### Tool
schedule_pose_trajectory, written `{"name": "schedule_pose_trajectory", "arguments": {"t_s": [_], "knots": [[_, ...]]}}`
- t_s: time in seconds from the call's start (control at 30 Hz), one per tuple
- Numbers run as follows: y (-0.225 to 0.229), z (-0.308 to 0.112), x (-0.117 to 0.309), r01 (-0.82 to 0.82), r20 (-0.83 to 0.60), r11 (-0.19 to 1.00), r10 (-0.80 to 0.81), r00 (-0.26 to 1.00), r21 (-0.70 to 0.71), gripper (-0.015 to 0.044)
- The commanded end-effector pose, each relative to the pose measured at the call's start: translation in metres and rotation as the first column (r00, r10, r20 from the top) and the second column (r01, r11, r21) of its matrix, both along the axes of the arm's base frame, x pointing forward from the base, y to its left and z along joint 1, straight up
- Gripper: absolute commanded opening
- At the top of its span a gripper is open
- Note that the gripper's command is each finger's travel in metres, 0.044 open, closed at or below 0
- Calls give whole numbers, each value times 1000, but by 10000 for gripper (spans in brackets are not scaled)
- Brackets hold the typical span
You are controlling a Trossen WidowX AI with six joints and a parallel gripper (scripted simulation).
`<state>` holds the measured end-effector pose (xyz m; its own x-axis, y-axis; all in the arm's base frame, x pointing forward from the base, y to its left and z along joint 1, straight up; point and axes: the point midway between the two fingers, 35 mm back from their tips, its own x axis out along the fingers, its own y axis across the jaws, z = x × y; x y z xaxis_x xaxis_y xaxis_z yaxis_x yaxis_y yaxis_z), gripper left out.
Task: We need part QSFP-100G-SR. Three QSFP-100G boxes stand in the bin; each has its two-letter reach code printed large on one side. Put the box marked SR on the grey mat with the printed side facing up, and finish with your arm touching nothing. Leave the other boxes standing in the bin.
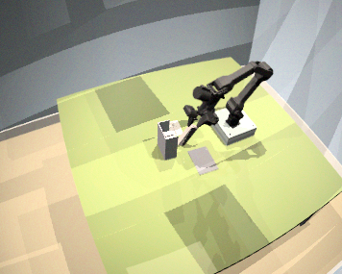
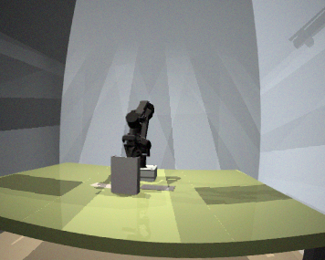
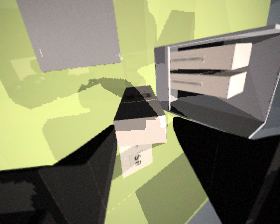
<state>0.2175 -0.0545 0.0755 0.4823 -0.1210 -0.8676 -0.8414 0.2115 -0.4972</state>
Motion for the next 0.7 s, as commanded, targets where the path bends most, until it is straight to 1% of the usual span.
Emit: {"name": "schedule_pose_trajectory", "arguments": {"t_s": [0.0, 0.67], "knots": [[-2, 3, 6, 3, -32, 1000, -3, 999, 9, 237], [-10, 11, 38, 11, -253, 998, 5, 967, 64, 237]]}}
